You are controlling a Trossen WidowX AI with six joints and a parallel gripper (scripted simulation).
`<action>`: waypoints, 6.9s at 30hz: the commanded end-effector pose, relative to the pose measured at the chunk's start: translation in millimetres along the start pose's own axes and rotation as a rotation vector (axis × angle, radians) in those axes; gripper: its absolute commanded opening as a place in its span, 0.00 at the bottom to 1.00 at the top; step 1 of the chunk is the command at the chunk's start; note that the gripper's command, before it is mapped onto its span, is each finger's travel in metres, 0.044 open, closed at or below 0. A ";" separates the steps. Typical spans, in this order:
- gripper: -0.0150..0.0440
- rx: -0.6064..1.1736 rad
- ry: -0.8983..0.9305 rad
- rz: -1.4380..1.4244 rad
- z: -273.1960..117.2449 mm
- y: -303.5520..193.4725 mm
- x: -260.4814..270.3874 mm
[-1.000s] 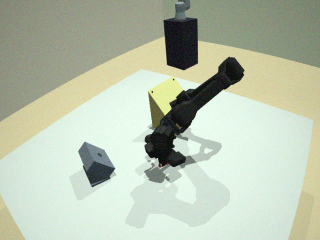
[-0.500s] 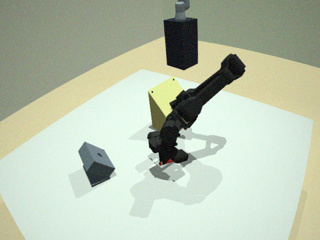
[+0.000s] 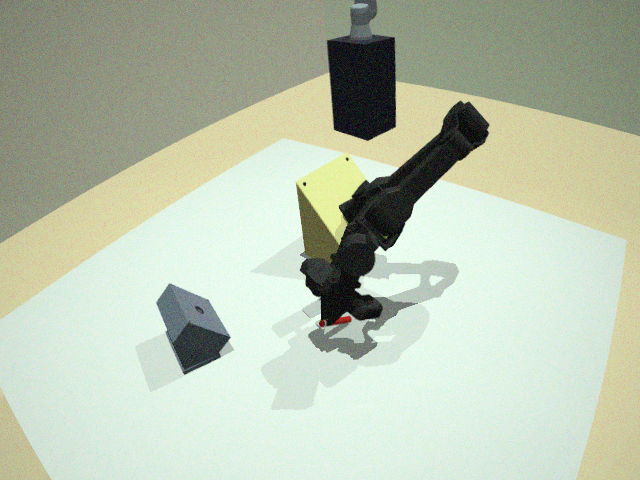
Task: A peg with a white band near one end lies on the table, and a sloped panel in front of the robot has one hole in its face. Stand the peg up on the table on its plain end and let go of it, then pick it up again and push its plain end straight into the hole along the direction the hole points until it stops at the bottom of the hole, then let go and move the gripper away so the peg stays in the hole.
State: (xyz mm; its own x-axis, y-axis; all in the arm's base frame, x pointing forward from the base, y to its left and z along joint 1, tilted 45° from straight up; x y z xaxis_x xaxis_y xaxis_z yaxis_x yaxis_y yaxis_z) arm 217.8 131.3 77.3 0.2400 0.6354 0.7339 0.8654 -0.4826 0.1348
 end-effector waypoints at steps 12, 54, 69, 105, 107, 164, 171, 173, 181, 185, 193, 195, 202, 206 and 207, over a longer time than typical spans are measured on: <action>0.34 -0.124 0.015 0.004 -8.0 -8.6 -2.4; 0.34 -0.483 0.065 0.008 -25.6 -35.9 -6.0; 0.34 -0.611 0.081 0.010 -29.2 -46.9 -7.9; 0.34 -0.894 0.115 0.010 -32.2 -72.1 -13.1; 0.34 -0.879 0.114 0.010 -33.2 -72.1 -12.9; 0.39 -0.944 0.122 0.021 -29.8 -79.4 -23.9; 0.47 -0.944 0.122 0.021 -29.8 -79.4 -23.9; 0.47 -0.944 0.122 0.021 -29.8 -79.4 -23.9; 0.47 -0.944 0.122 0.021 -29.8 -79.4 -23.9; 0.47 -0.944 0.122 0.021 -29.8 -79.4 -23.9; 0.47 -0.944 0.122 0.021 -29.8 -79.4 -23.9; 0.47 -0.944 0.122 0.021 -29.8 -79.4 -23.9; 0.47 -0.944 0.122 0.021 -29.8 -79.4 -23.9; 0.47 -0.944 0.122 0.021 -29.8 -79.4 -23.9; 0.52 -0.944 0.122 0.021 -29.8 -79.4 -23.9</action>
State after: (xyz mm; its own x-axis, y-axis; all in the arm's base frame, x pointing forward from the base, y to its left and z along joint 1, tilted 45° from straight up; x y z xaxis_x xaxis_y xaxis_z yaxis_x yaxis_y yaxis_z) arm 130.3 136.7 69.0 0.1568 0.5785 0.8005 0.1354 -0.8154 0.5628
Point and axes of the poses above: the point midway between the two fingers, 35 mm back from their tips, its own z axis out along the fingers, its own x axis across the jaws, y = z × x, the point moved 2 cm from there along -z, back along the fingers, and after that the axes turned 8 degrees about z, right-handed, at the moved point
